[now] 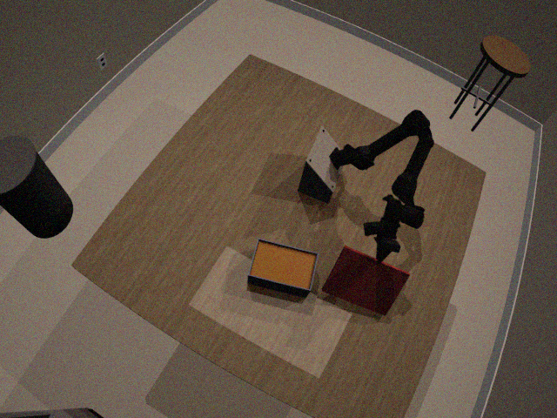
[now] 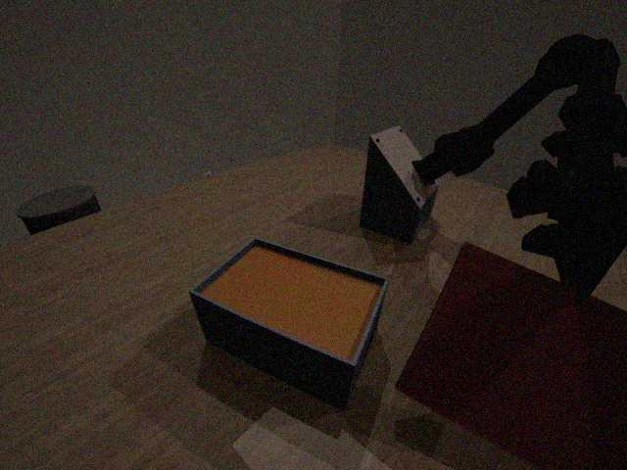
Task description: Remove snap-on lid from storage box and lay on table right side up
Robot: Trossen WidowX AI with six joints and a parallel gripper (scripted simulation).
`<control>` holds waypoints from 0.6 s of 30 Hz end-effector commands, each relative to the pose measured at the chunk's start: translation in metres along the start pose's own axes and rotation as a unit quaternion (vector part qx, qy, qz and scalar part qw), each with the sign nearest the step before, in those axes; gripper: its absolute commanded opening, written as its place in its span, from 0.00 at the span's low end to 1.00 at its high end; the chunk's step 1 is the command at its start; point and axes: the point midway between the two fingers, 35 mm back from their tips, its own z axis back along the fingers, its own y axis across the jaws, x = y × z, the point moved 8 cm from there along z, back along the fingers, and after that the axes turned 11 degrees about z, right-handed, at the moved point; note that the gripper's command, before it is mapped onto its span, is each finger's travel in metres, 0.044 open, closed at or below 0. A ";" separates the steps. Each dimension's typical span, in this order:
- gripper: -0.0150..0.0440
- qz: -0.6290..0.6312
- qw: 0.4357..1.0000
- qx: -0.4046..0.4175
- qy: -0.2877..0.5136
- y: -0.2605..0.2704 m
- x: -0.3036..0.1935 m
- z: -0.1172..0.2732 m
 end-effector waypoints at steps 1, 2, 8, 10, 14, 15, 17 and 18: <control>0.25 -0.002 1.000 0.006 -0.005 0.000 0.001 -0.002; 0.25 -0.002 1.000 0.006 -0.005 -0.001 0.001 -0.003; 0.25 -0.002 1.000 0.006 -0.005 -0.005 0.000 -0.006; 0.25 -0.002 1.000 0.006 -0.005 -0.006 0.000 -0.007; 0.25 -0.002 1.000 0.006 -0.005 -0.008 0.000 -0.009; 0.25 -0.002 1.000 0.006 -0.005 -0.009 0.000 -0.010; 0.25 -0.002 1.000 0.006 -0.005 -0.010 -0.001 -0.011; 0.25 -0.002 1.000 0.006 -0.005 -0.010 -0.001 -0.011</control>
